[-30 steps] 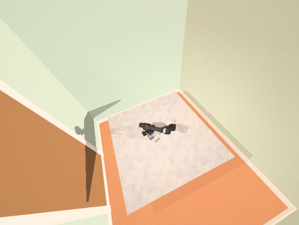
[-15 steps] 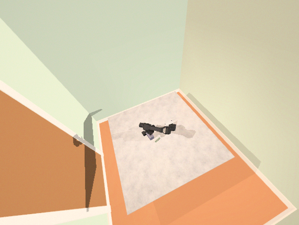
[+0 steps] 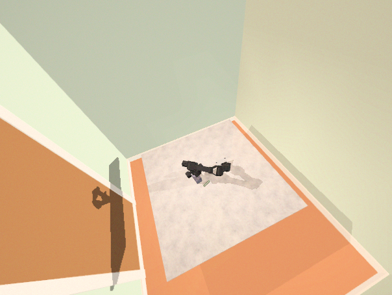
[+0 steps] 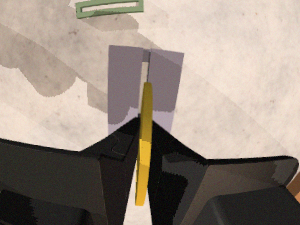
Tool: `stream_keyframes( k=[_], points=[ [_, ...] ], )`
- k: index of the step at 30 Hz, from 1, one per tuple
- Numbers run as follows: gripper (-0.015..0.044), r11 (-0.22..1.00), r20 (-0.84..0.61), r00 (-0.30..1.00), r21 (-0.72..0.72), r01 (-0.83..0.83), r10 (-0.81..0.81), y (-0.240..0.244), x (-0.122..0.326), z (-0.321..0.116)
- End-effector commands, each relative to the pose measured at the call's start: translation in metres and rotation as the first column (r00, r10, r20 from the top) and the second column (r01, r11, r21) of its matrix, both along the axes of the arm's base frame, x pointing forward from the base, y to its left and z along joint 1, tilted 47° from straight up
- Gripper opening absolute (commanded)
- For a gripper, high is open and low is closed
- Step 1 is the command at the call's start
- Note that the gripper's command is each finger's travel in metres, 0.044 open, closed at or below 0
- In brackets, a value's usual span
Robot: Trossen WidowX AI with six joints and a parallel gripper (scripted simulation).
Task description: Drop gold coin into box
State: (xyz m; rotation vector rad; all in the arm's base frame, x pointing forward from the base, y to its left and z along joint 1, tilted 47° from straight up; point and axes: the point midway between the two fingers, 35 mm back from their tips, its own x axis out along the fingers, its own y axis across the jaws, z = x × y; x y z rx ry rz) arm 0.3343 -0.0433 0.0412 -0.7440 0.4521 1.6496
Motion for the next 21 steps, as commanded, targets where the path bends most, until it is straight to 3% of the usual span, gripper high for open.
stream_keyframes(
  k=[1, 21],
  points=[
    [0.0, 1.0, 0.0, 1.0, 0.0, 0.0, 0.0, 0.0005, -0.0004, 0.0004],
    [0.0, 1.0, -0.001, 1.0, 0.0, 0.001, -0.001, 0.0069, -0.0018, -0.0058]
  ],
)
